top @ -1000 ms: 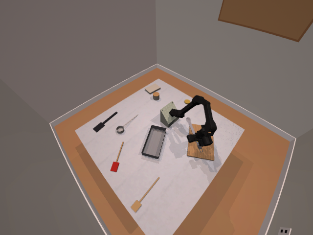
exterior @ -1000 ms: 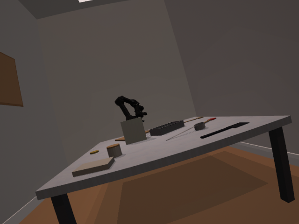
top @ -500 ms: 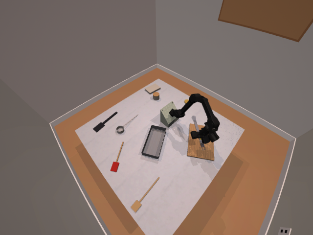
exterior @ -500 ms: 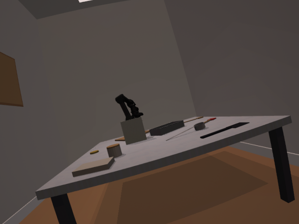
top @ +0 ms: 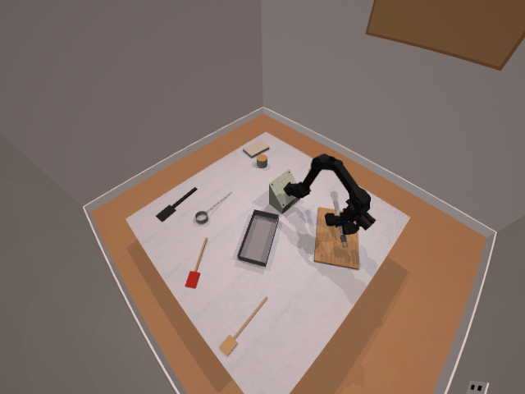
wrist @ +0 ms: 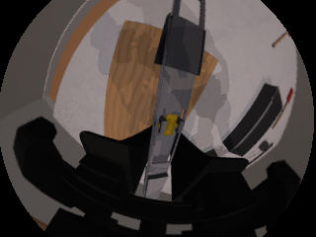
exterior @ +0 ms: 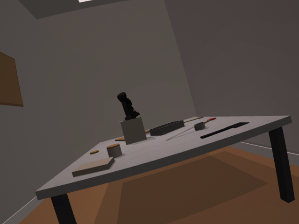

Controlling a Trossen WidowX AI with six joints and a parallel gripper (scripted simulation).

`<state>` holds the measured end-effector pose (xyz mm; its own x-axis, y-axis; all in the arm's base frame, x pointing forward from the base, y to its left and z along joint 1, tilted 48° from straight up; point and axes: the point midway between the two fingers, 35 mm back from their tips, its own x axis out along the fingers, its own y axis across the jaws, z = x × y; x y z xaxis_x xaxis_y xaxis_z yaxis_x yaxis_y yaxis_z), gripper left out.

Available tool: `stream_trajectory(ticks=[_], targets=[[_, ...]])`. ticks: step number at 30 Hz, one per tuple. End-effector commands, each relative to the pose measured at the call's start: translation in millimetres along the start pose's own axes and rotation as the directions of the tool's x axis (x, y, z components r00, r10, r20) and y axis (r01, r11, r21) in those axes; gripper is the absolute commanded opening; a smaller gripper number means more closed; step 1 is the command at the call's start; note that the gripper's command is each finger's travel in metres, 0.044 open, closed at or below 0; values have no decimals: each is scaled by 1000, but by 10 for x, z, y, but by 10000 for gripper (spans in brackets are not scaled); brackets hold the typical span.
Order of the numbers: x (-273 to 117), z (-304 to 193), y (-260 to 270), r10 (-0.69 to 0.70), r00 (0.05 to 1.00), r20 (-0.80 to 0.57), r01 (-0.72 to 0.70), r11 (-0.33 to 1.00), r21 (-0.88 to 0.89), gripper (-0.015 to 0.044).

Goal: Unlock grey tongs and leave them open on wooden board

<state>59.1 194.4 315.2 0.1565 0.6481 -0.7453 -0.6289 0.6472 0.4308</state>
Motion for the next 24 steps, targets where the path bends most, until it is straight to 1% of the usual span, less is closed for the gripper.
stream_trajectory(ticks=[1,15,24], targets=[[-59,-43,68,21,1000,23,-22,998,53,-150],[-241,-180,267,109,991,76,-124,965,229,-150],[-253,-188,278,115,990,79,-131,962,241,-150]])
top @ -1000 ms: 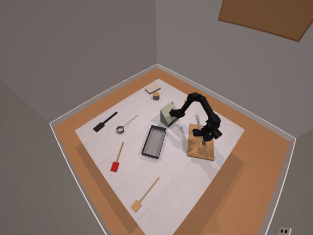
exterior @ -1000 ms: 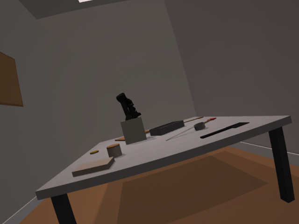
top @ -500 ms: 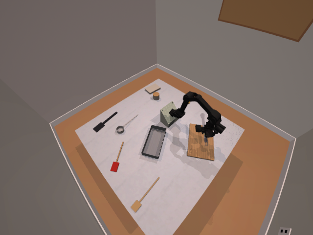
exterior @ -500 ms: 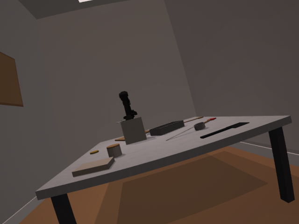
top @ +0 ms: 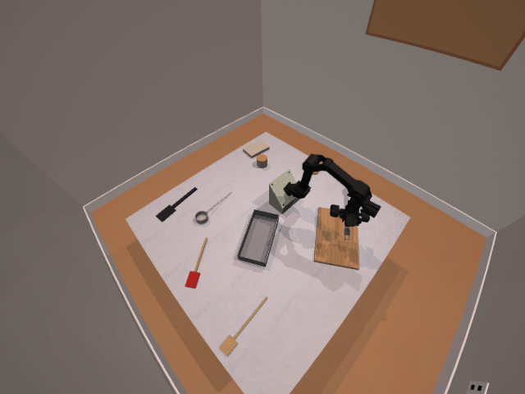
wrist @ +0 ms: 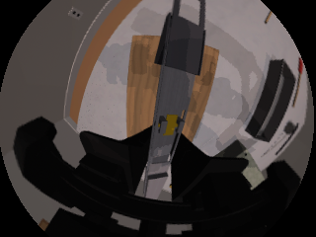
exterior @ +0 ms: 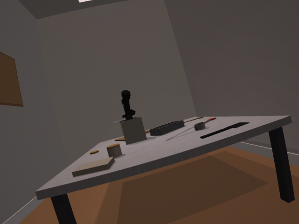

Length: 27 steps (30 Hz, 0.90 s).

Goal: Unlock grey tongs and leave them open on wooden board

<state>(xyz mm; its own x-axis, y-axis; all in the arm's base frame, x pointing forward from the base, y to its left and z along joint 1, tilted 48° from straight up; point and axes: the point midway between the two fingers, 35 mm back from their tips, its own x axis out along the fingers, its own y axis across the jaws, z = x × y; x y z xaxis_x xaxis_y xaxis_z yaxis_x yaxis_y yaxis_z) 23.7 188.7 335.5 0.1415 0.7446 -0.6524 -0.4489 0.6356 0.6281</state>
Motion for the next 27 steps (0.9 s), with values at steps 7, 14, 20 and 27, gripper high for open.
stream_trajectory(ticks=[7,14,20,27], targets=[[-69,54,-43,16,1000,26,-18,999,39,-150],[-200,141,-136,39,996,78,-47,994,95,-150],[-316,196,-205,58,990,129,-75,988,133,-150],[-452,232,-278,75,979,192,-108,979,170,-150]])
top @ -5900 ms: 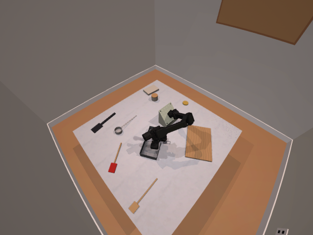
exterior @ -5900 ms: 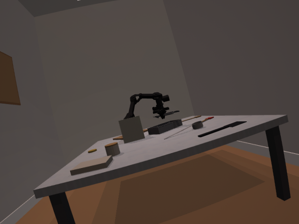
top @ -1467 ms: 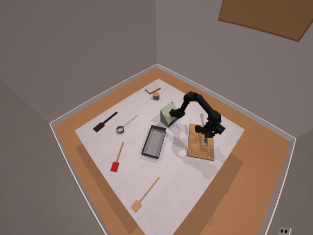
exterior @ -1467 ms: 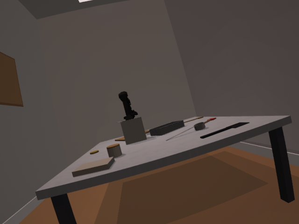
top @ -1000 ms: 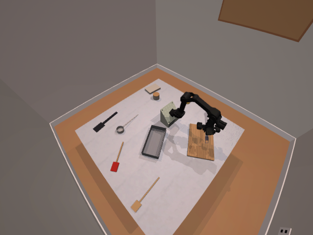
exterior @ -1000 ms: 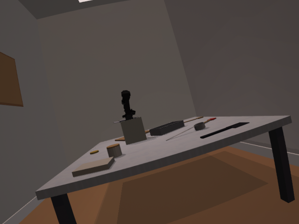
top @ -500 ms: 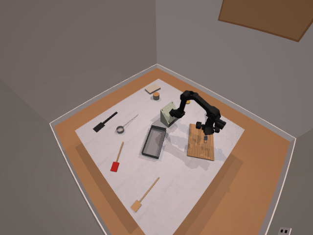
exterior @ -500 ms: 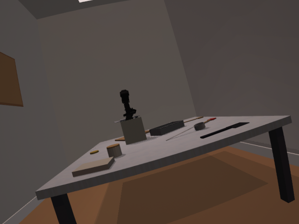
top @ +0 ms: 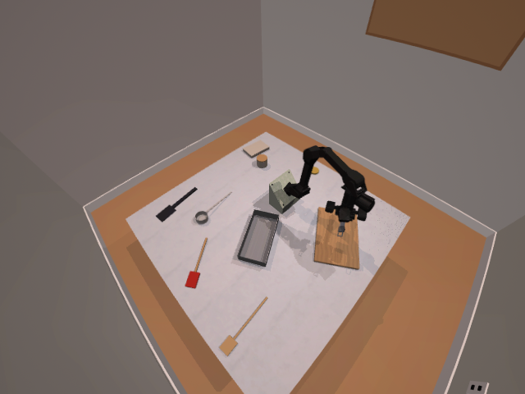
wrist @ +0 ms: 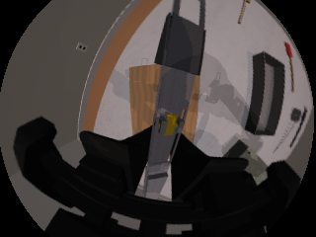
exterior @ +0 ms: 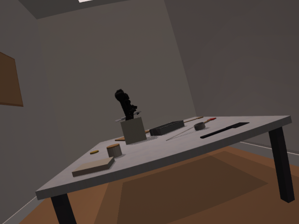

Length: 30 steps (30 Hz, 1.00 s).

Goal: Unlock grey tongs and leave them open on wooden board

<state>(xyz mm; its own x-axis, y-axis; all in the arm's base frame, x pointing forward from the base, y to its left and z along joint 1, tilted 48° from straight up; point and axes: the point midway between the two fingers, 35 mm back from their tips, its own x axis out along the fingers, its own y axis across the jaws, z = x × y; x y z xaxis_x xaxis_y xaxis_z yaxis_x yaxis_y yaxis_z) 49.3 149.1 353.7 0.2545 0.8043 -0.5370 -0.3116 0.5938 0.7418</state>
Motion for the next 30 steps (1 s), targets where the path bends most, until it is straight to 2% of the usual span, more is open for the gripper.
stream_trajectory(ticks=[1,30], targets=[[-93,32,-24,24,999,38,-25,1000,18,-150],[-578,22,-117,101,938,332,-131,989,71,-150]])
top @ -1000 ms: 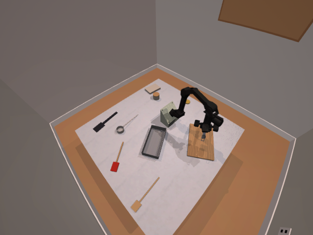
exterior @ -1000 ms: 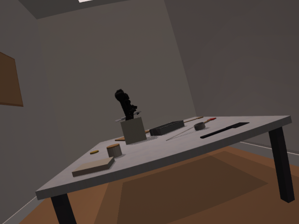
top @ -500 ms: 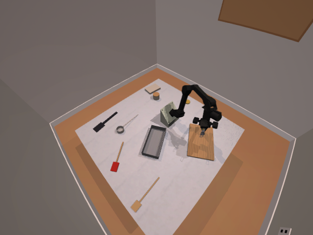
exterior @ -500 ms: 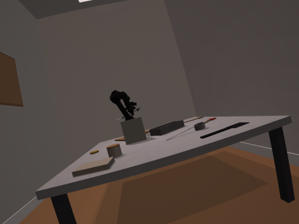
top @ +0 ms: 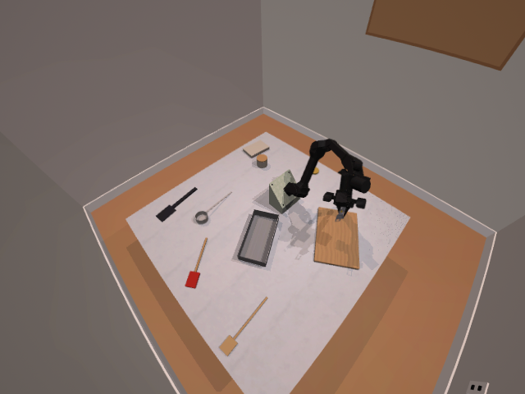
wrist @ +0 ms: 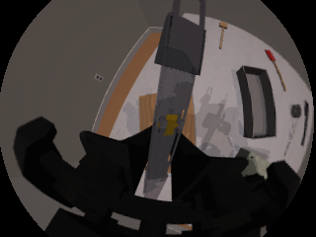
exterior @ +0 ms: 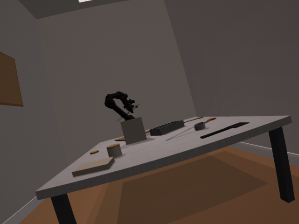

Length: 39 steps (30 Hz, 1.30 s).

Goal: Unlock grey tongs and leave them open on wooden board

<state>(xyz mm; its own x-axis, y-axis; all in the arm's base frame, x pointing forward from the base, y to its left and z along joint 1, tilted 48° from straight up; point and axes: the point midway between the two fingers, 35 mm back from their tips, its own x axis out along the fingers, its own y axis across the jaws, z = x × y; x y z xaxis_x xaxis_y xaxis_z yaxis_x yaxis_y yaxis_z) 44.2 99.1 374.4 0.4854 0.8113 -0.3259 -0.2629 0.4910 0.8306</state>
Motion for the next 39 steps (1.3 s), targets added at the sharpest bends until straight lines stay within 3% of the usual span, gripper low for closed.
stream_trajectory(ticks=[1,39], targets=[[-69,-13,16,19,999,47,-19,1000,-7,-150],[-229,-366,181,70,898,434,-6,989,-146,-150]])
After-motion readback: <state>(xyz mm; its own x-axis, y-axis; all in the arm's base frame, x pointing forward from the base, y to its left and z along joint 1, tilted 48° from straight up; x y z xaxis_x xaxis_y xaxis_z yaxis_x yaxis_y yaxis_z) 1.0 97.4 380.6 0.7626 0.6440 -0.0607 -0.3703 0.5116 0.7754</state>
